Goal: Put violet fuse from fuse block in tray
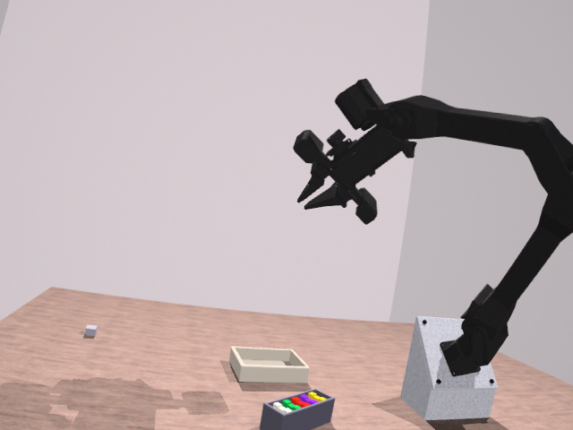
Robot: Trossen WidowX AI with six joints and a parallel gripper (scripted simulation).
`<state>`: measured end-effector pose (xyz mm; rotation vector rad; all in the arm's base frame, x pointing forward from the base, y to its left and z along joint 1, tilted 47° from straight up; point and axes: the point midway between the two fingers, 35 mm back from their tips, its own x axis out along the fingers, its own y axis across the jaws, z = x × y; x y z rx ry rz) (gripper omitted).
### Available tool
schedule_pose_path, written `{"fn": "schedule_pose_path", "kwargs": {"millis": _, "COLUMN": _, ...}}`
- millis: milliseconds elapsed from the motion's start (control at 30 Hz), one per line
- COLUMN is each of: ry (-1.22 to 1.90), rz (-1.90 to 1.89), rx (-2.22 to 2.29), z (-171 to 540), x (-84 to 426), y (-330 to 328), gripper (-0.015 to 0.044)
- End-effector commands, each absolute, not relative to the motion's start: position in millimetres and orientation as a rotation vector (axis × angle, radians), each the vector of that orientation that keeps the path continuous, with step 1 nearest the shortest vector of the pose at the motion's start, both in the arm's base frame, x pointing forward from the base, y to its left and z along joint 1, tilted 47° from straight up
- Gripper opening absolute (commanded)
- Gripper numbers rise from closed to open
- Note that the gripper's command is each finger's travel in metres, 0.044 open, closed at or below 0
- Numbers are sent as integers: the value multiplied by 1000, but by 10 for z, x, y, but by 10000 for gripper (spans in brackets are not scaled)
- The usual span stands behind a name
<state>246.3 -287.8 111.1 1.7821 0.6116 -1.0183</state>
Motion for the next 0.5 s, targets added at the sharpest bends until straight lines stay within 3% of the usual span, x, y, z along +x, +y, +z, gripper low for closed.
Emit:
{"fn": "schedule_pose_path", "kwargs": {"millis": 0, "ry": 903, "rz": -836, "rx": 1734, "z": 823, "x": 2732, "y": -2230, "gripper": 69}}
{"fn": "schedule_pose_path", "kwargs": {"millis": 367, "ry": 1544, "rz": -304, "rx": 1534, "z": 401, "x": 2827, "y": -480, "gripper": 69}}
{"fn": "schedule_pose_path", "kwargs": {"millis": 467, "ry": 1615, "rz": -235, "rx": 1506, "z": 381, "x": 2792, "y": -266, "gripper": 69}}
